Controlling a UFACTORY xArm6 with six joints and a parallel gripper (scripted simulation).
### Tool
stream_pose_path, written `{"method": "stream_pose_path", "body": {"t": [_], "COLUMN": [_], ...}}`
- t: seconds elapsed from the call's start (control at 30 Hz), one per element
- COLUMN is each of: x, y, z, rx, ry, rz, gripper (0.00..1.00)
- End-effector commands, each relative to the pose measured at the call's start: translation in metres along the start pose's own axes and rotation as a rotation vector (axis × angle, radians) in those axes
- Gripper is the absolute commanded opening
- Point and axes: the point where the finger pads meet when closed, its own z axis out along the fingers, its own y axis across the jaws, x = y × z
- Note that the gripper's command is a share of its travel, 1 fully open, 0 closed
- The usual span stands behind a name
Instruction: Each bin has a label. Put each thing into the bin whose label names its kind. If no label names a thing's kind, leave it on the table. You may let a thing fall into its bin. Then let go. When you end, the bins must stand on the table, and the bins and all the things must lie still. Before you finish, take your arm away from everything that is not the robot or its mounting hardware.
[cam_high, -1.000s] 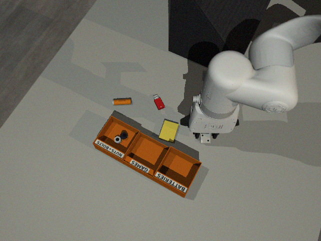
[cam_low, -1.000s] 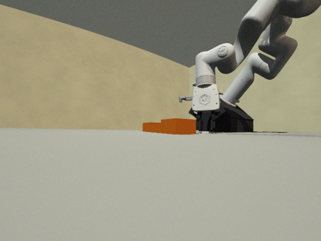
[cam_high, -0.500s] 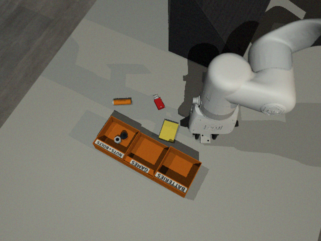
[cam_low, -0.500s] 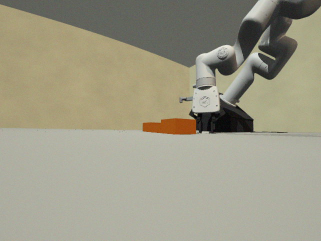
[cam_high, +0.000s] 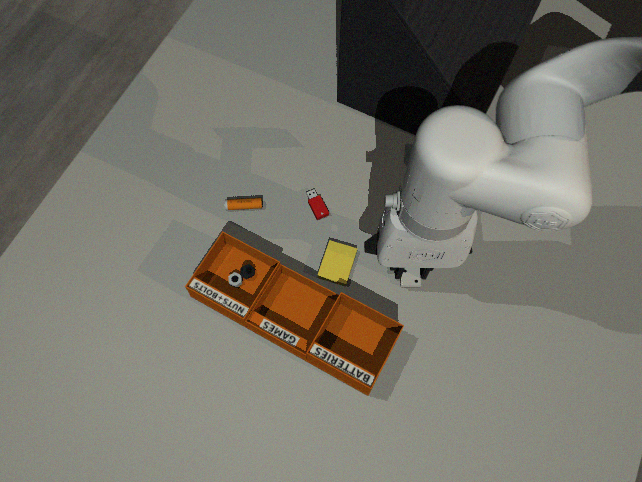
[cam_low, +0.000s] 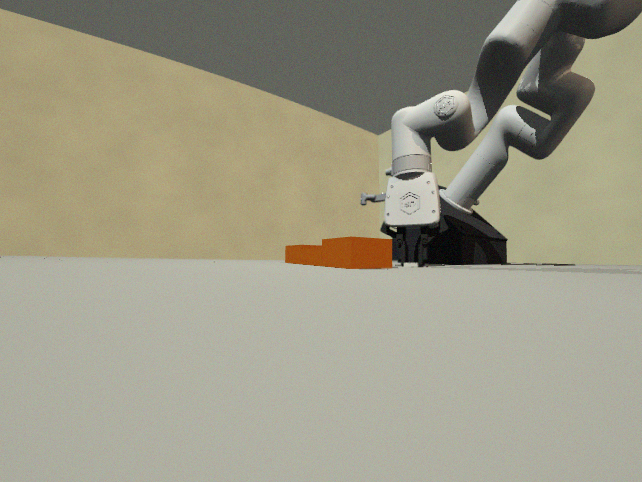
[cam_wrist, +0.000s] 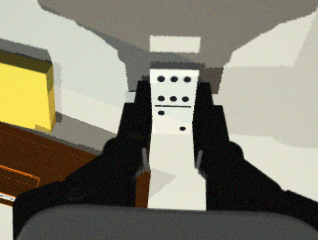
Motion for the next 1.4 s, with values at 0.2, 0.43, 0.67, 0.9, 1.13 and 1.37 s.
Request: {"method": "stream_pose_path", "body": {"t": [0.2,0.43,0.67,0.9,1.13,1.37], "x": [-0.001,-0.001,-0.001,-0.001,-0.001,-0.001], "y": [0.0,0.0,0.0,0.0,0.0,0.0], "z": [-0.001,-0.001,-0.007,-0.031,-0.047,-0.061], "rx": [0.001,0.001,0.001,0.001,0.001,0.001], "ry": [-0.002,-0.002,-0.002,-0.002,-0.002,-0.002], "rz": [0.0,0.0,0.0,-0.001,-0.001,-0.001], "gripper": [0.0,0.0,0.0,0.0,0.0,0.0]}}
